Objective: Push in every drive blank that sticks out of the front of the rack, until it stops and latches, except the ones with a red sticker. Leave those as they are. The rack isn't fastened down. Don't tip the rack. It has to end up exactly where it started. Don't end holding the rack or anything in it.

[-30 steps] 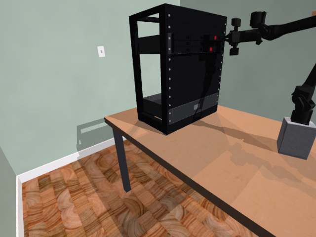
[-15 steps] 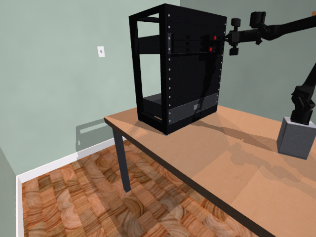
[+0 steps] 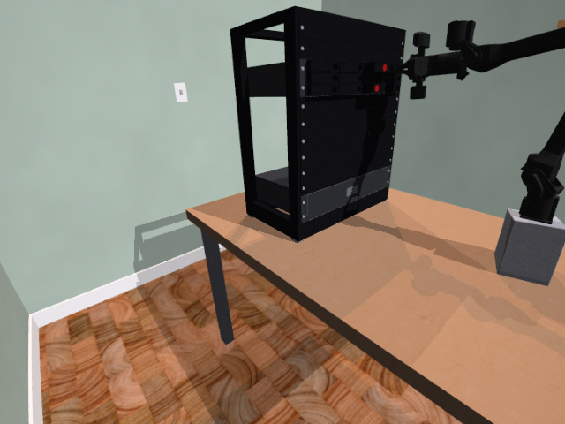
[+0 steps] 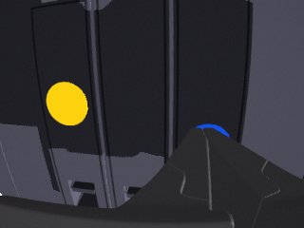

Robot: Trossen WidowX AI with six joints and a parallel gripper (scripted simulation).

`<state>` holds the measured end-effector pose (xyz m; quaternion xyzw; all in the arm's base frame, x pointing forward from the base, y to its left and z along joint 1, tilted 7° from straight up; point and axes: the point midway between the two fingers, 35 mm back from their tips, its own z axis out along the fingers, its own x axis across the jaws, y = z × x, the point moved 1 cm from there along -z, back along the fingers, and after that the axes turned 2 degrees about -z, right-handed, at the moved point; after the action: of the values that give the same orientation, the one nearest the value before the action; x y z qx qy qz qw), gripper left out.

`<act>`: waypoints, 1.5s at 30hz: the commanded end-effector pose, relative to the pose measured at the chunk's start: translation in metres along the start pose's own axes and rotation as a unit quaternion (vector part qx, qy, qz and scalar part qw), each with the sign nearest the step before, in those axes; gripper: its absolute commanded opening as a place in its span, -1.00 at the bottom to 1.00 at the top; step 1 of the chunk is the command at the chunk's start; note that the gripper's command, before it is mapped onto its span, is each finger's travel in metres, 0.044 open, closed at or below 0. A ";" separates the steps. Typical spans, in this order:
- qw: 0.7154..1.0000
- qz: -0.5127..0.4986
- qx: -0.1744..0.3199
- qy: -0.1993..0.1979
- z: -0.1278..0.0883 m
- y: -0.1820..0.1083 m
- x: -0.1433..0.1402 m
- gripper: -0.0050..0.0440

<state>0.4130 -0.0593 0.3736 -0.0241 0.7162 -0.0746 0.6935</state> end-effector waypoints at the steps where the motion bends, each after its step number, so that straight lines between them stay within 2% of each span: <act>1: 0.999 -0.003 0.005 -0.031 -0.002 -0.003 -0.027 -0.80; 45: 0.999 -0.003 0.005 -0.031 0.001 -0.003 -0.029 -0.80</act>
<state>0.4164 -0.0595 0.3740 -0.0239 0.7183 -0.0742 0.6914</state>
